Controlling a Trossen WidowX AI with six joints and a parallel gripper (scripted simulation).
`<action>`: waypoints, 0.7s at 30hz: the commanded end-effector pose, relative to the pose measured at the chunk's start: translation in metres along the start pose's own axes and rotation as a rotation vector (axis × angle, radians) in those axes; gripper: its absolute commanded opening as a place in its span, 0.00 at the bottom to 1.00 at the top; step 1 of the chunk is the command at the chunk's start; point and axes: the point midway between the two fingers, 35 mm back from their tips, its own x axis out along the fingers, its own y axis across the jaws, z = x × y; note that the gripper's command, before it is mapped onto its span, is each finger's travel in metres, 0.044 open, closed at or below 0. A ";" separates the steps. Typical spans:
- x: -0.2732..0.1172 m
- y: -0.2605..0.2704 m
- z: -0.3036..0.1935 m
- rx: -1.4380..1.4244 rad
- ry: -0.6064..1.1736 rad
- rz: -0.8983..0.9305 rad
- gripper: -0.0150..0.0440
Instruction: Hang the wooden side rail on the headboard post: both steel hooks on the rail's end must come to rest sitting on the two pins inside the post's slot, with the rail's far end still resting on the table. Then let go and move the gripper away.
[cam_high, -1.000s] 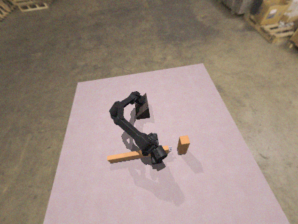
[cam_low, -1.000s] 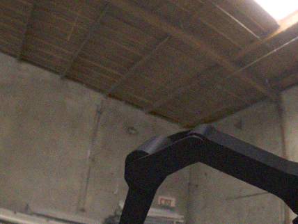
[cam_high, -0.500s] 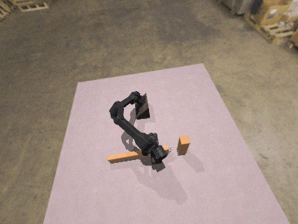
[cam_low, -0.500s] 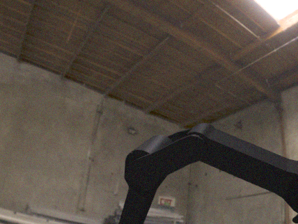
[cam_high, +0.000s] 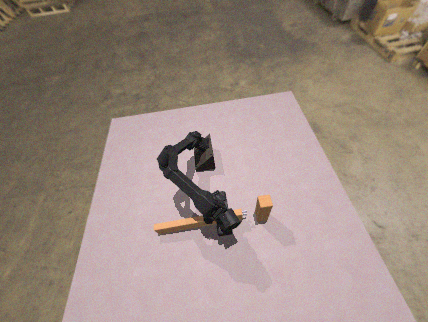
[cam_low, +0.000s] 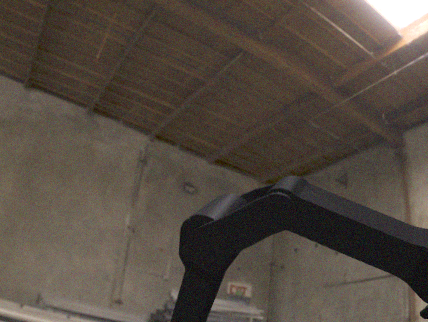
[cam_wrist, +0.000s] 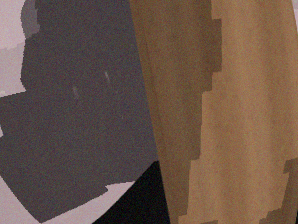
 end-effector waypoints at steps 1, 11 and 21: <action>-0.007 0.002 -0.001 0.002 -0.001 0.014 0.25; -0.009 0.002 -0.001 0.002 -0.001 0.014 0.25; -0.010 0.002 -0.001 0.002 -0.001 0.014 0.25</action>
